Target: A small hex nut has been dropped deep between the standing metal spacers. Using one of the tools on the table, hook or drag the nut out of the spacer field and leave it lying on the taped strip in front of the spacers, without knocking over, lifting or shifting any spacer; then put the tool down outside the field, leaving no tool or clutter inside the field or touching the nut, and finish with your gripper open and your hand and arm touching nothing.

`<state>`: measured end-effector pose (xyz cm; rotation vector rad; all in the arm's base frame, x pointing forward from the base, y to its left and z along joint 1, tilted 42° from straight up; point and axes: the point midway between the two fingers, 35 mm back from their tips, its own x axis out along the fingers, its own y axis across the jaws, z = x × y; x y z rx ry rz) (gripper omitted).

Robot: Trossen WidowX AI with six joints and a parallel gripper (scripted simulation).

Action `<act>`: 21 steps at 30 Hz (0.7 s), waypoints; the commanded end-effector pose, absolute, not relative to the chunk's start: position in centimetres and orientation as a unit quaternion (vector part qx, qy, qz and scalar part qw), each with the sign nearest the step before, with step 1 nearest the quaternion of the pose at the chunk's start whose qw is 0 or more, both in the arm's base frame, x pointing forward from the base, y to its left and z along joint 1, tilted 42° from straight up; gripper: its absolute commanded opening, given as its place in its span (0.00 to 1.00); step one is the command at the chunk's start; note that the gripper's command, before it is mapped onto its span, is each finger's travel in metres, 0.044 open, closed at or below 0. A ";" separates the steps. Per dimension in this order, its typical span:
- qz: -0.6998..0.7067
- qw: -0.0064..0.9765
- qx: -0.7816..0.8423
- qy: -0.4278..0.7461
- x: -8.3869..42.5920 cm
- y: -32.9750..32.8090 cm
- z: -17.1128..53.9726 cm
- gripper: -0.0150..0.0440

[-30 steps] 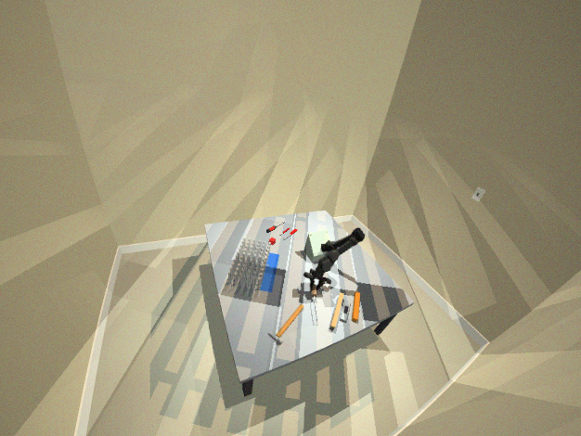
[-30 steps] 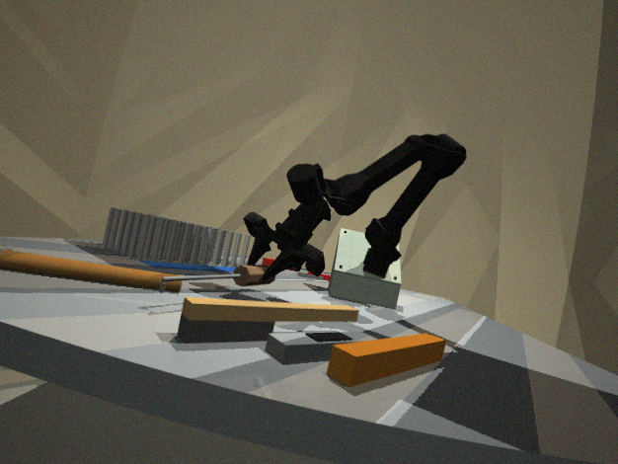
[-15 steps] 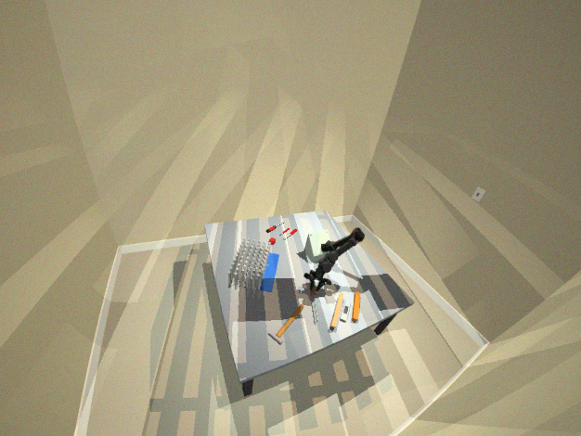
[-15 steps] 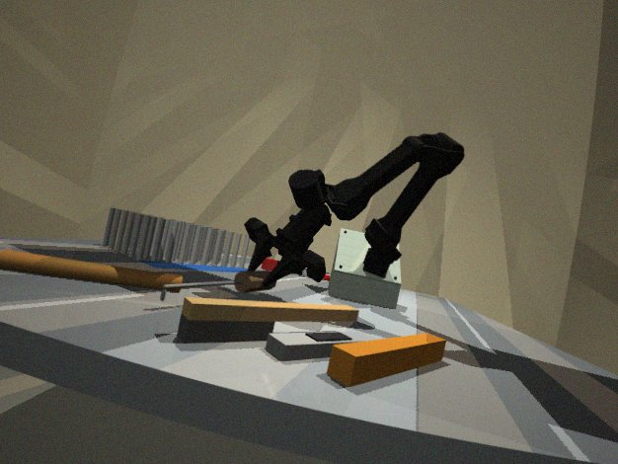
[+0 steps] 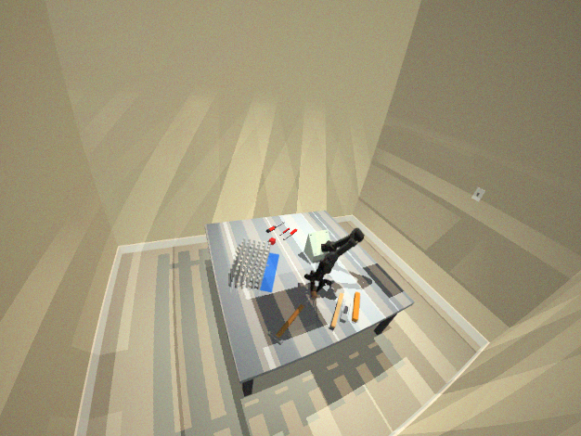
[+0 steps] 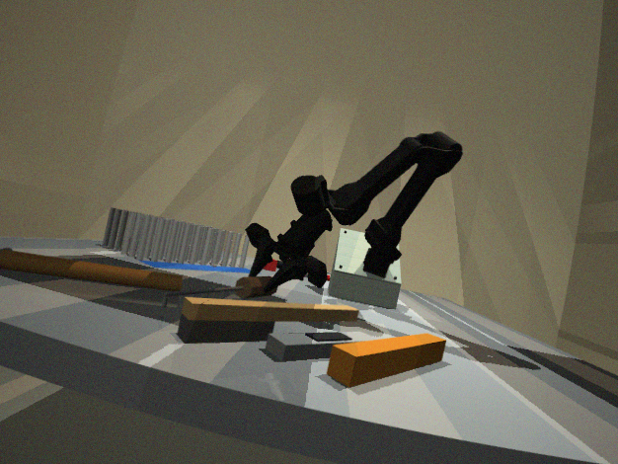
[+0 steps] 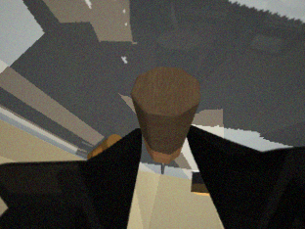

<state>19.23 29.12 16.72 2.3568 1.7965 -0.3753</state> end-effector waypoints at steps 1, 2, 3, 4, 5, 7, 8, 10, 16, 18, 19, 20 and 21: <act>-0.129 0.075 0.788 0.597 19.1 29.2 16.2 0.25; -0.129 0.075 0.788 0.597 19.0 29.2 16.2 0.25; -0.129 0.074 0.788 0.597 19.0 29.3 16.1 0.25; -0.129 0.074 0.788 0.597 19.0 29.3 16.1 0.25; -0.129 0.074 0.788 0.597 18.9 29.3 16.1 0.25; -0.125 0.076 0.787 0.600 19.0 29.3 16.4 0.30; -0.125 0.076 0.787 0.600 19.0 29.3 16.4 0.34; -0.125 0.076 0.787 0.600 19.0 29.3 16.4 0.43; -0.125 0.076 0.787 0.600 19.0 29.3 16.4 0.70; -0.125 0.076 0.787 0.600 19.0 29.3 16.4 0.79; -0.125 0.076 0.787 0.600 19.0 29.3 16.4 0.83; -0.125 0.076 0.787 0.600 19.0 29.3 16.4 0.88; -0.125 0.076 0.787 0.600 19.0 29.3 16.4 0.92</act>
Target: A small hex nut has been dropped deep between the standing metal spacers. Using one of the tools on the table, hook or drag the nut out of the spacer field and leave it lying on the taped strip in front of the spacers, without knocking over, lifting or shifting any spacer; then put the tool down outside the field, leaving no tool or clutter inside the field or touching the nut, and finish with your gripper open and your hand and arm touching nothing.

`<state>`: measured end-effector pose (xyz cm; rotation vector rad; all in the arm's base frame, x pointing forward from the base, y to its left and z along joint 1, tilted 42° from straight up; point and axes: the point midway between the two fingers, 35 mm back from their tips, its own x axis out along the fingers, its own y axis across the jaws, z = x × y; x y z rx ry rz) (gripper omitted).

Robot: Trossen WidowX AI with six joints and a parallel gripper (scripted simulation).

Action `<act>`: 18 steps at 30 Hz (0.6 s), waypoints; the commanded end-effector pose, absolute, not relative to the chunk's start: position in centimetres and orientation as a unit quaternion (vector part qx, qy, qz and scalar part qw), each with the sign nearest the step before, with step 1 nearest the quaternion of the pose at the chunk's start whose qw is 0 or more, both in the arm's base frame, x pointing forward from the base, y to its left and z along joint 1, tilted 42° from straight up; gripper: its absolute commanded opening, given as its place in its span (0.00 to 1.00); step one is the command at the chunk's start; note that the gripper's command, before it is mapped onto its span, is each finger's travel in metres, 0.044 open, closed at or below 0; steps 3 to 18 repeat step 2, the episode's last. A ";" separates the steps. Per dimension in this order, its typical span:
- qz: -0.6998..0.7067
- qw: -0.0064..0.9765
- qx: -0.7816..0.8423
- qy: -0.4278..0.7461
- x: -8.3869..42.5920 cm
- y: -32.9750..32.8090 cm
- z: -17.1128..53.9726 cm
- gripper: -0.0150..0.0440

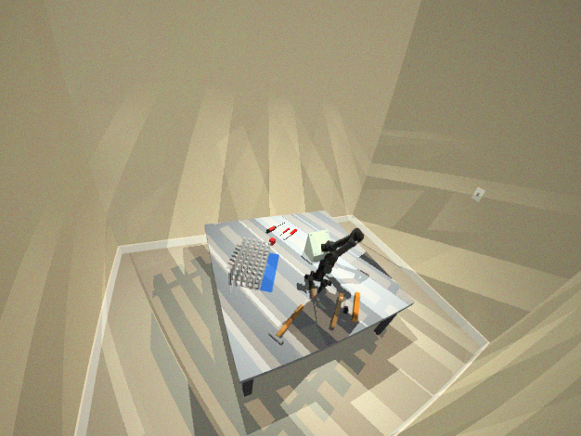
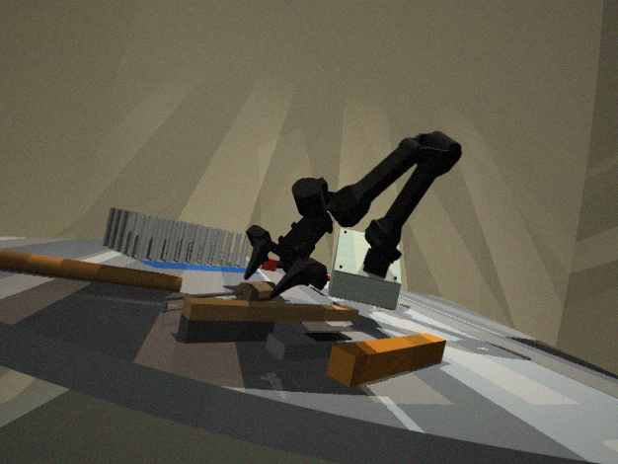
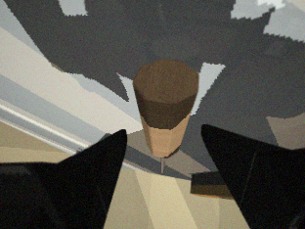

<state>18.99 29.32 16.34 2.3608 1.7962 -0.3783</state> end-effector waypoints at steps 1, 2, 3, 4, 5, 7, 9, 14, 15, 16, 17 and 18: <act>-0.125 0.076 0.787 0.600 19.0 29.3 16.4 0.97; -0.125 0.076 0.787 0.600 19.0 29.3 16.4 1.00; -0.125 0.076 0.787 0.600 19.0 29.3 16.4 1.00; -0.125 0.076 0.787 0.600 19.0 29.3 16.4 1.00; -0.125 0.076 0.787 0.600 19.0 29.3 16.4 1.00; -0.125 0.076 0.787 0.600 19.0 29.3 16.4 1.00; -0.125 0.076 0.787 0.600 19.0 29.3 16.4 1.00; -0.125 0.076 0.787 0.600 19.0 29.3 16.4 1.00; -0.125 0.076 0.787 0.600 19.0 29.3 16.4 1.00; -0.125 0.076 0.787 0.600 19.0 29.3 16.4 1.00; -0.125 0.076 0.787 0.600 19.0 29.3 16.4 1.00; -0.125 0.076 0.787 0.600 19.0 29.3 16.4 1.00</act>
